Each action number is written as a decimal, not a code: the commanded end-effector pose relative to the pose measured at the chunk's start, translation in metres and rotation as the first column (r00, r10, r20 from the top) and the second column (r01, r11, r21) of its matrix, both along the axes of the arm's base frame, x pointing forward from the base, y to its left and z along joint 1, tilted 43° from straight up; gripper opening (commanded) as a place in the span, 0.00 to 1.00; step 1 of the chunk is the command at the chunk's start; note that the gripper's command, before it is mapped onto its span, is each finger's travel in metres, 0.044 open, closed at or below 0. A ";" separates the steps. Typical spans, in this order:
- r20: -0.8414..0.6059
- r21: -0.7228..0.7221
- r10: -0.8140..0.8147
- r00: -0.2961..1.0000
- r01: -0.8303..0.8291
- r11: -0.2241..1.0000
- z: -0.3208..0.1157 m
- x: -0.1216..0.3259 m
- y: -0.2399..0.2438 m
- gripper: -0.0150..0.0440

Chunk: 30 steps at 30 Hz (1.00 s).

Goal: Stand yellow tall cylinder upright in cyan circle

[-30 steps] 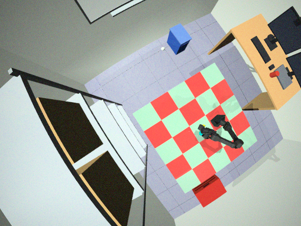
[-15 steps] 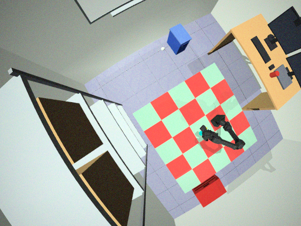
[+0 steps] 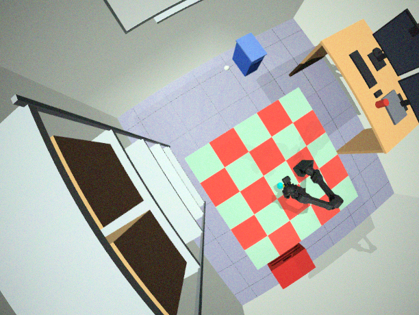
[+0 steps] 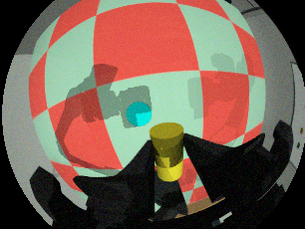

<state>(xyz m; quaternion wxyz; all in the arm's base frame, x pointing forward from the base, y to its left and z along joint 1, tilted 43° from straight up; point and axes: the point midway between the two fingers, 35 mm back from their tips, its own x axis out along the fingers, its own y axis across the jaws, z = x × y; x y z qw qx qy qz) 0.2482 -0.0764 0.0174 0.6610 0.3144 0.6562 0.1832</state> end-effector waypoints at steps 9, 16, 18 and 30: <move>-0.147 0.015 -0.163 0.976 0.166 0.986 0.016 0.000 0.017 0.43; -0.234 0.009 -0.252 0.939 0.261 0.965 0.024 -0.001 0.027 0.43; -0.250 0.007 -0.268 0.930 0.279 0.960 0.026 -0.001 0.029 0.43; -0.242 -0.039 -0.277 0.930 0.276 0.960 0.024 -0.004 0.032 0.43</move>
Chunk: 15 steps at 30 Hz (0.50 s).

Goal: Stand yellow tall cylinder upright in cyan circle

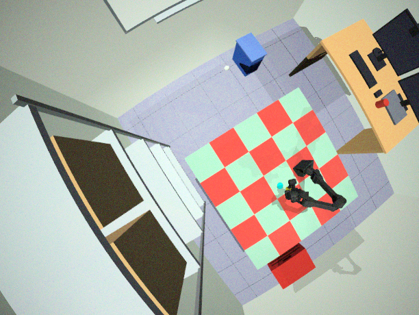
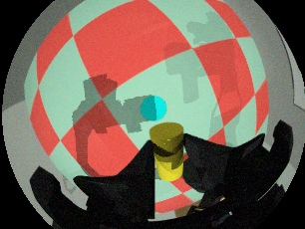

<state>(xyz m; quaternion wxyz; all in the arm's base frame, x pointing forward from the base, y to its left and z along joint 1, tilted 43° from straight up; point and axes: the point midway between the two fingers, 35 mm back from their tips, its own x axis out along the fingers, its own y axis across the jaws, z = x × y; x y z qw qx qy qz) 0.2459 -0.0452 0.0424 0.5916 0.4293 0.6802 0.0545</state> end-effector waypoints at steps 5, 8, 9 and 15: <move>-0.004 -0.052 0.004 1.000 -0.004 0.999 -0.002 -0.004 0.003 0.43; -0.004 -0.071 0.005 1.000 -0.005 0.997 -0.002 -0.005 0.004 0.43; -0.004 -0.077 0.005 1.000 -0.005 0.997 -0.003 -0.005 0.005 0.43; -0.003 -0.114 0.005 1.000 -0.005 0.993 -0.004 -0.007 0.007 0.43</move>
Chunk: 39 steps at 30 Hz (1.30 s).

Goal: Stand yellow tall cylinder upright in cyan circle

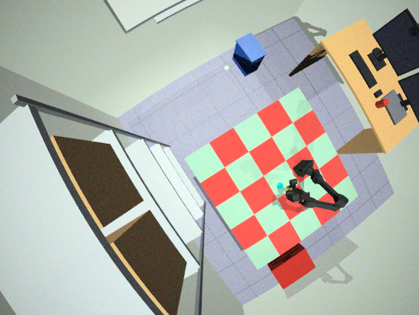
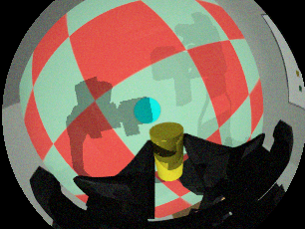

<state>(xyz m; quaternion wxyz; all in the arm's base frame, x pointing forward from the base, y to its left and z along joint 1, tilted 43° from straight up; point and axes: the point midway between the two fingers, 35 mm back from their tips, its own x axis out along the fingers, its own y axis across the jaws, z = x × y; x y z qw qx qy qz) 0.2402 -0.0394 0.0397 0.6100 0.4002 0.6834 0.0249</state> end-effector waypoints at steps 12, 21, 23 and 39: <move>0.007 -0.096 -0.004 1.000 0.004 0.995 -0.003 -0.006 0.004 0.43; 0.017 -0.150 -0.010 1.000 0.012 0.989 -0.005 -0.008 0.006 0.43; 0.020 -0.161 -0.011 1.000 0.014 0.987 -0.005 -0.009 0.006 0.43; 0.049 -0.251 -0.028 0.998 0.040 0.967 -0.007 -0.012 0.009 0.43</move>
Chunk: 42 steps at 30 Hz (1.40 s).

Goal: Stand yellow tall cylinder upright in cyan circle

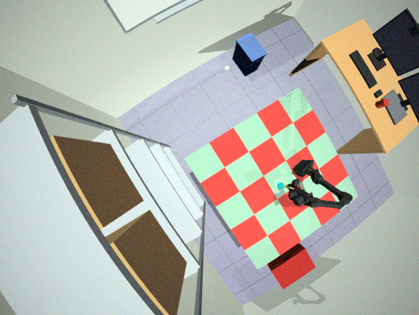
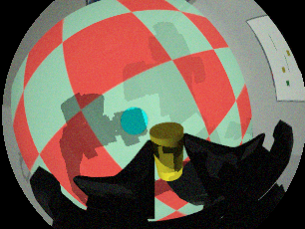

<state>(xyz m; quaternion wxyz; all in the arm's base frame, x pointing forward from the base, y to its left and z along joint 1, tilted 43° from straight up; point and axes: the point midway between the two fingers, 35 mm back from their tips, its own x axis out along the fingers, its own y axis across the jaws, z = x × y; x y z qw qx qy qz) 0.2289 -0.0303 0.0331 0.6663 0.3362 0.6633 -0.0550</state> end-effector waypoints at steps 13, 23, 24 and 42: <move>0.037 -0.092 -0.027 0.999 0.030 0.995 -0.002 -0.003 0.001 0.43; 0.067 -0.141 -0.045 0.997 0.055 0.988 -0.003 -0.005 0.002 0.43; 0.071 -0.146 -0.047 0.996 0.057 0.988 -0.003 -0.005 0.002 0.43; 0.139 -0.222 -0.084 0.987 0.113 0.968 -0.003 -0.006 0.003 0.43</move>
